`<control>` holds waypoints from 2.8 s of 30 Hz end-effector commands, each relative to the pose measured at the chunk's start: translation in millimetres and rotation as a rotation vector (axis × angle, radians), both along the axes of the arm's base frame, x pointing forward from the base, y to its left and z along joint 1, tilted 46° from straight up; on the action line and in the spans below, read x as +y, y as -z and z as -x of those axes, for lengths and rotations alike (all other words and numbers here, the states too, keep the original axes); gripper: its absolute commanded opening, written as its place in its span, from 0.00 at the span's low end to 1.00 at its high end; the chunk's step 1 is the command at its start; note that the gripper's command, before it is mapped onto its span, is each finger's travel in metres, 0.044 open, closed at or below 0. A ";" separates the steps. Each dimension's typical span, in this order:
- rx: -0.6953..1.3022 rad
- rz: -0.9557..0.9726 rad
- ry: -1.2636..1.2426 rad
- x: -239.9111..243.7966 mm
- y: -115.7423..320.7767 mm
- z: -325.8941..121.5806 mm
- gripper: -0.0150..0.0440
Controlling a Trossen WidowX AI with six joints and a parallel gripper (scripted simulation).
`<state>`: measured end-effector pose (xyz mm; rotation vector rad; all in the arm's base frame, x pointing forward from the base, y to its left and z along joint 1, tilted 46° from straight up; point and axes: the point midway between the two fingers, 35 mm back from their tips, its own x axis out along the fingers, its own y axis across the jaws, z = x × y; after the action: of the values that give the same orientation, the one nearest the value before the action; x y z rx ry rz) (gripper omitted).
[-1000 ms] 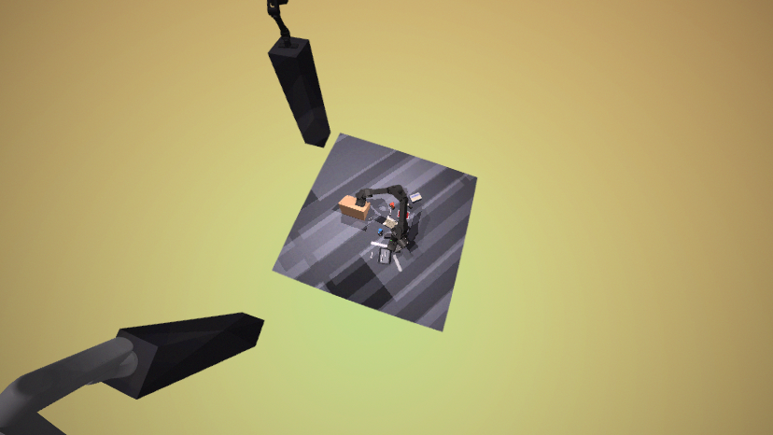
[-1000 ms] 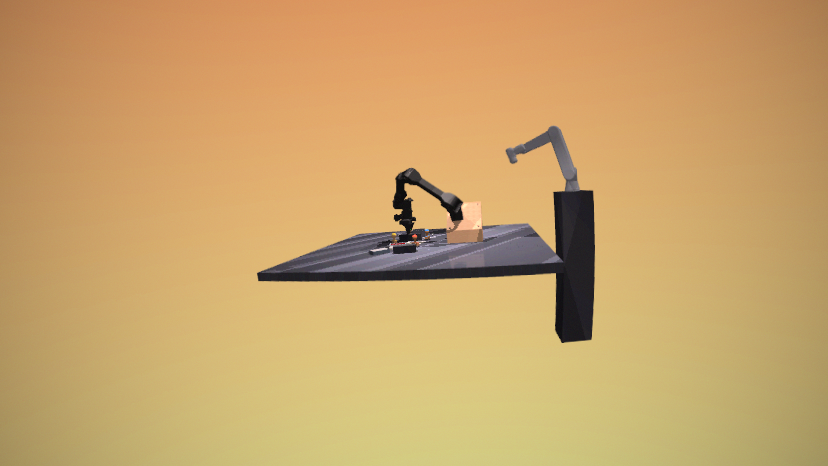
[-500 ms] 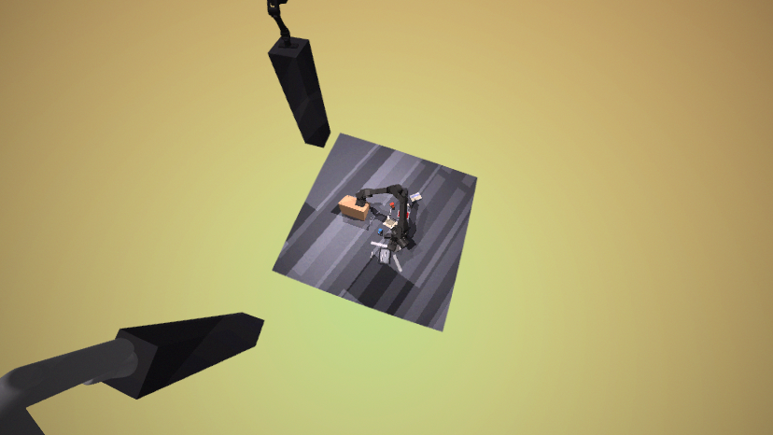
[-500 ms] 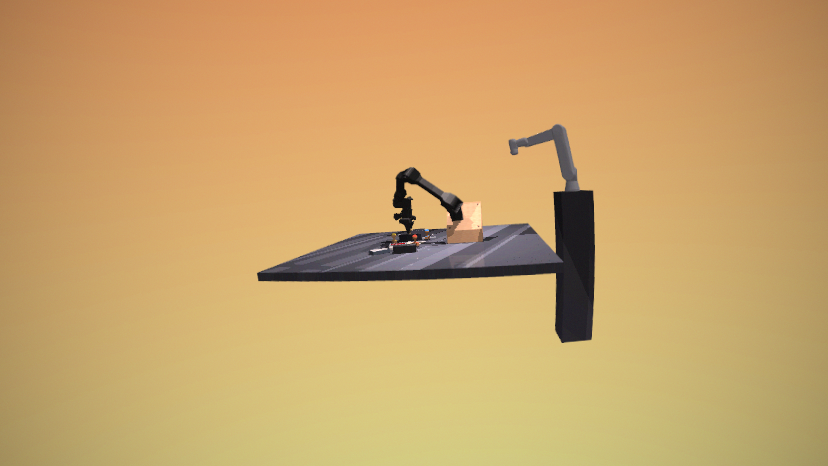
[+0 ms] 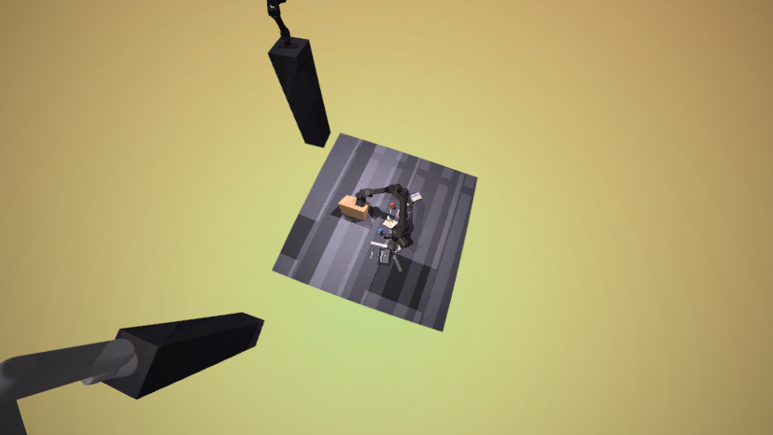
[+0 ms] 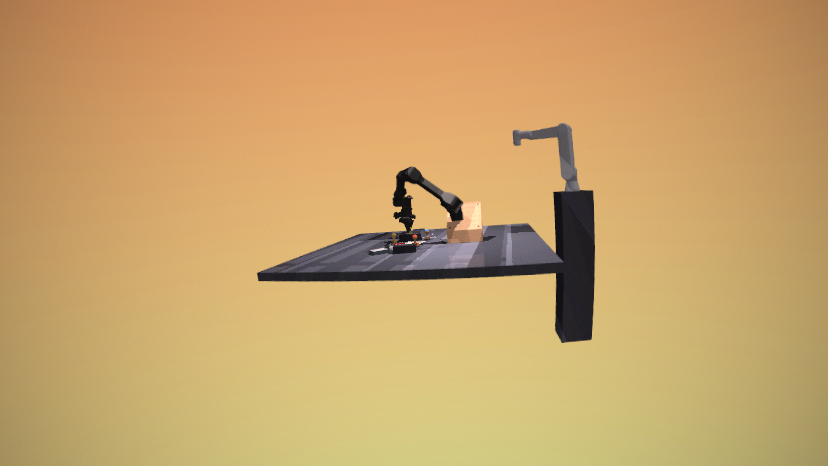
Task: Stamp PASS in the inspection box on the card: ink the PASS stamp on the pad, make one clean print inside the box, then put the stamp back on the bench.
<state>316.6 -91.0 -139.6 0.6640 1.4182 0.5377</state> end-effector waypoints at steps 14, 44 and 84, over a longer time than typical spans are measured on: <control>-0.002 0.008 0.001 -7.6 -6.2 0.8 0.25; -0.003 0.015 0.003 -17.8 -16.9 2.3 0.25; -0.004 0.024 0.005 -31.1 -31.5 5.3 0.25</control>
<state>312.0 -119.5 -109.6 0.6505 1.4167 0.5193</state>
